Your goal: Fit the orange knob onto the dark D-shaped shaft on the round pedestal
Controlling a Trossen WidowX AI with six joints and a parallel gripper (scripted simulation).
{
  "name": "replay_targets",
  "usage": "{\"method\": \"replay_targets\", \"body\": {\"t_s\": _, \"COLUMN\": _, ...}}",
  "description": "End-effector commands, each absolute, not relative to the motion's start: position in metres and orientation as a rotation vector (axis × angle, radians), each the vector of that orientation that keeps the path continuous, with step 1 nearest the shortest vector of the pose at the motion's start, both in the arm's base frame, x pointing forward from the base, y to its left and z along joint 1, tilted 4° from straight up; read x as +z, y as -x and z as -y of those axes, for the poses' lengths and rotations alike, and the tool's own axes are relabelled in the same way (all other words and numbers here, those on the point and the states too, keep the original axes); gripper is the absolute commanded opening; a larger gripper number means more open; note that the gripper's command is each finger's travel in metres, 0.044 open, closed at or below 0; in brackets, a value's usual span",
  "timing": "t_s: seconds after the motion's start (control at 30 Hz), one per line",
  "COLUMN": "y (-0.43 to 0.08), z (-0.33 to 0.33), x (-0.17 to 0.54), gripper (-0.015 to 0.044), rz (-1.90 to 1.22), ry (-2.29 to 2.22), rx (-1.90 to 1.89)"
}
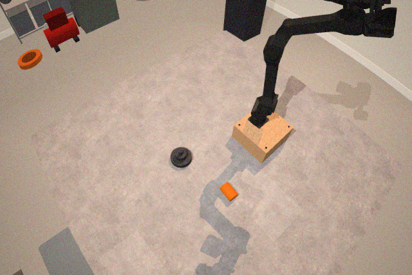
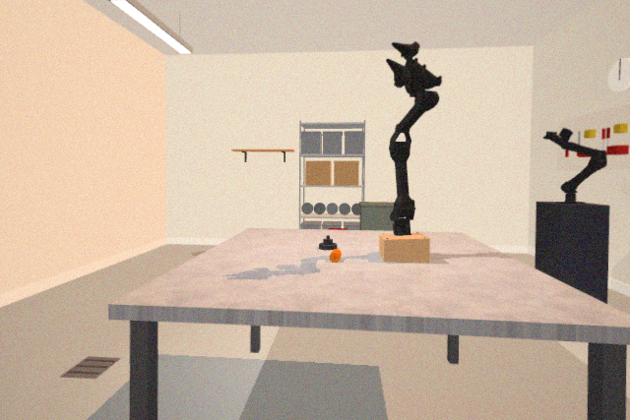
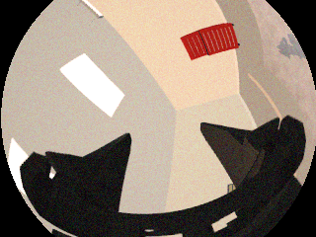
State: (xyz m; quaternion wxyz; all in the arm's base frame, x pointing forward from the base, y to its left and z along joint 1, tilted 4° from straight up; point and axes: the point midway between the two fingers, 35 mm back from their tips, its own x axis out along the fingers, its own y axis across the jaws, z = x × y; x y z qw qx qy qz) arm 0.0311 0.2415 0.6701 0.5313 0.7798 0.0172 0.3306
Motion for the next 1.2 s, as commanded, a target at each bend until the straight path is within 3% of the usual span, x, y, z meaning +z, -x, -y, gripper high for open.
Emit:
{"method": "replay_targets", "body": {"t_s": 0.0, "y": -0.033, "z": -0.242, "x": 0.670, "gripper": 0.0426, "rz": -0.031, "ry": -1.860, "rx": 0.789}}
{"method": "replay_targets", "body": {"t_s": 0.07, "y": -0.043, "z": -0.242, "x": 0.672, "gripper": 0.0440, "rz": 0.050, "ry": -1.856, "rx": 0.793}}
{"method": "replay_targets", "body": {"t_s": 0.3, "y": -0.066, "z": -0.337, "x": 0.632, "gripper": 0.0440, "rz": 0.243, "ry": -1.152, "rx": 0.790}}
{"method": "replay_targets", "body": {"t_s": 0.67, "y": -0.194, "z": -0.433, "x": 0.482, "gripper": 0.0440, "rz": 0.203, "ry": -0.090, "rx": 0.648}}
{"method": "replay_targets", "body": {"t_s": 0.9, "y": -0.271, "z": -0.427, "x": 0.361, "gripper": 0.0440, "rz": -0.007, "ry": 0.446, "rx": 0.608}}
{"method": "replay_targets", "body": {"t_s": 1.17, "y": -0.330, "z": -0.360, "x": 0.220, "gripper": 0.0440, "rz": -0.381, "ry": 0.935, "rx": 0.631}}
